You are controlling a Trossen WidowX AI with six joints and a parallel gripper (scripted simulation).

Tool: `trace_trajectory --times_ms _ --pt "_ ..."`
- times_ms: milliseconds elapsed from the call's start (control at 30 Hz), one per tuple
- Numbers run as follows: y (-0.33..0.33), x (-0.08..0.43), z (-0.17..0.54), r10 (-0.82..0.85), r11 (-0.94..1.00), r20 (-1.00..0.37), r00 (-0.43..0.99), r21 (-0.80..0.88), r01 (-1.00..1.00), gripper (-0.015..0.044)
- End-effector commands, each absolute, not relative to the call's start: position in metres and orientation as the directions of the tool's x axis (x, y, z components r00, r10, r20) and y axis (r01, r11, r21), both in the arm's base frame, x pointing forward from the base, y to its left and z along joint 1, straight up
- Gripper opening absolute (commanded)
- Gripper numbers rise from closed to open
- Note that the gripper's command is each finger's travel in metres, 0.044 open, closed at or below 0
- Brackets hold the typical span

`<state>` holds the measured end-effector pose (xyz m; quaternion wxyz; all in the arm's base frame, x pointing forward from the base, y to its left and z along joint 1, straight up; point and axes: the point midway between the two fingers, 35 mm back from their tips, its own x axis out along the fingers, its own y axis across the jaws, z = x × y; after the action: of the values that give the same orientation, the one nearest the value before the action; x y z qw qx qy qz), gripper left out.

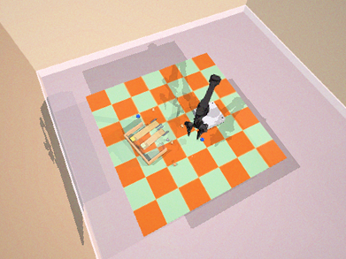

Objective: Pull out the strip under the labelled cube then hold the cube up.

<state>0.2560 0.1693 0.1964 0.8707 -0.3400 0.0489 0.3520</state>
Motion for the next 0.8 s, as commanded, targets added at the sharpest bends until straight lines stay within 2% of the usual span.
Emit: trace_trajectory --times_ms 0,167,333,767 --pt "0.109 0.290 0.187 0.368 0.766 -0.400 0.840 -0.382 -0.517 0.0400" --pt "0.028 0.311 0.175 0.102 0.963 -0.485 0.868 -0.172 -0.210 0.0400" --pt "-0.045 0.310 0.165 -0.118 0.990 -0.556 0.823 -0.006 0.138 0.0400" --pt "-0.048 0.309 0.164 -0.126 0.988 -0.558 0.820 0.000 0.151 0.0400"
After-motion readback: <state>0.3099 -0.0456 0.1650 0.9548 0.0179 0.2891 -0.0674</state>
